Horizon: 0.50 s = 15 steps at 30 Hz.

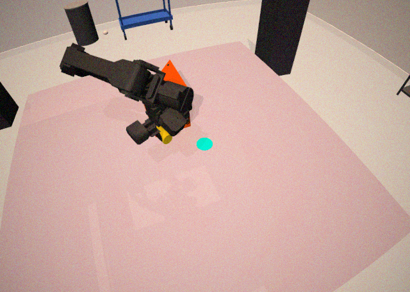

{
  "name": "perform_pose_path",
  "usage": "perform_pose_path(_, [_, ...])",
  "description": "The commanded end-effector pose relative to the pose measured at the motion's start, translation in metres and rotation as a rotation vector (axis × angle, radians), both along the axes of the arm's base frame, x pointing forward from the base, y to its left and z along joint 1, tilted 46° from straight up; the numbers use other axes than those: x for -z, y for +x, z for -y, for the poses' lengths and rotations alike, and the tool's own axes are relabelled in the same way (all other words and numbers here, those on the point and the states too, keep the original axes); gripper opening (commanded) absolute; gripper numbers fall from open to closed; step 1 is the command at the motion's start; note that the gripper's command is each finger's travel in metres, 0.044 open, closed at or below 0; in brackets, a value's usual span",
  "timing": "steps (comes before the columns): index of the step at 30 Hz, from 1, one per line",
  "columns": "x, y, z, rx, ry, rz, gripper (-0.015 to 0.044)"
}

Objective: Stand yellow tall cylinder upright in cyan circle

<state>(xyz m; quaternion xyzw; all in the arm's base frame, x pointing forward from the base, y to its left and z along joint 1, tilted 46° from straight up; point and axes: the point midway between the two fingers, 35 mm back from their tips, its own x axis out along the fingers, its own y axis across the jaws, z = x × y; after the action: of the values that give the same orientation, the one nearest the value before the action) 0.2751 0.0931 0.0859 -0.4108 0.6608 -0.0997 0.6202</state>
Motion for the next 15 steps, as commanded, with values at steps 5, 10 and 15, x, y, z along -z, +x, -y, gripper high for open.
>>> perform_pose_path(5, [0.016, -0.003, -0.022, -0.213, -0.025, -0.187, 0.0105])
perform_pose_path(10, [0.027, -0.007, -0.033, -0.343, -0.046, -0.306, 0.0105])
perform_pose_path(15, [0.038, -0.011, -0.044, -0.471, -0.069, -0.425, 0.0105])
